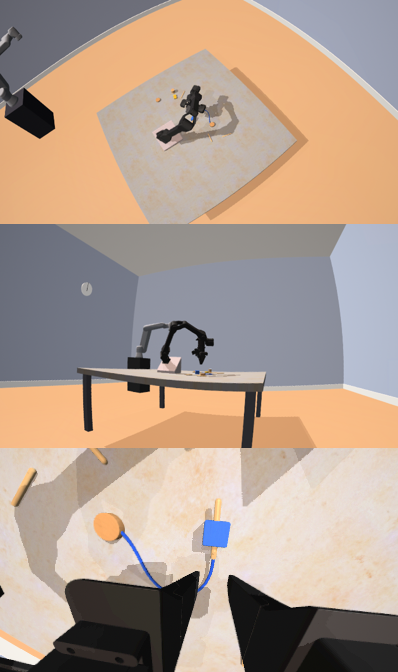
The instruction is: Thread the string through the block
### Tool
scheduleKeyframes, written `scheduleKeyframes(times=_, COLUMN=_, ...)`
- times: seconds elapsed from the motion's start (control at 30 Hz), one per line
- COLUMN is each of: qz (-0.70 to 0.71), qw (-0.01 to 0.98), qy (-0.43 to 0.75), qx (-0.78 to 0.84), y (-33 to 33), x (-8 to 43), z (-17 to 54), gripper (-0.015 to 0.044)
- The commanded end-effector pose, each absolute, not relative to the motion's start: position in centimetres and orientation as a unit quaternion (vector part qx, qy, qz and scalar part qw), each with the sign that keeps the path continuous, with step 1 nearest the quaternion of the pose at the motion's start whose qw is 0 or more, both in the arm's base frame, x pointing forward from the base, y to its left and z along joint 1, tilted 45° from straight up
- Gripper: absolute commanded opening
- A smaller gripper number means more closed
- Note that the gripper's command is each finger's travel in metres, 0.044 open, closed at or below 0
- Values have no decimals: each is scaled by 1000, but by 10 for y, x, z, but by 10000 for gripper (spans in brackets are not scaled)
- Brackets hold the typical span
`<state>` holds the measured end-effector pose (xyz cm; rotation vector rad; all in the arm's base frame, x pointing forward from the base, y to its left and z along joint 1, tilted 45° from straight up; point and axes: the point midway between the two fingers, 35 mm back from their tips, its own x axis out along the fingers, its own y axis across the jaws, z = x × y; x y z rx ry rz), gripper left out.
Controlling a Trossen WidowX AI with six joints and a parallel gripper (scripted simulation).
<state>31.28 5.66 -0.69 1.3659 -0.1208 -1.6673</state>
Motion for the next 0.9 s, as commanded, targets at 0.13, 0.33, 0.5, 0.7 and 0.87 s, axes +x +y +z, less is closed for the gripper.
scheduleKeyframes(times=0.13, qz=-680, qw=490, qy=-27, qx=544, y=61, x=312, z=0, gripper=125)
scheduleKeyframes(times=0.33, qz=-660, qw=625, qy=169, qx=380, y=57, x=304, z=5, gripper=125)
scheduleKeyframes(times=0.5, qz=-598, qw=699, qy=327, qx=214, y=53, x=296, z=8, gripper=125)
scheduleKeyframes(times=0.7, qz=-476, qw=731, qy=489, qx=-3, y=48, x=288, z=13, gripper=125)
scheduleKeyframes(times=0.87, qz=-397, qw=721, qy=556, qx=-113, y=45, x=282, z=15, gripper=125)
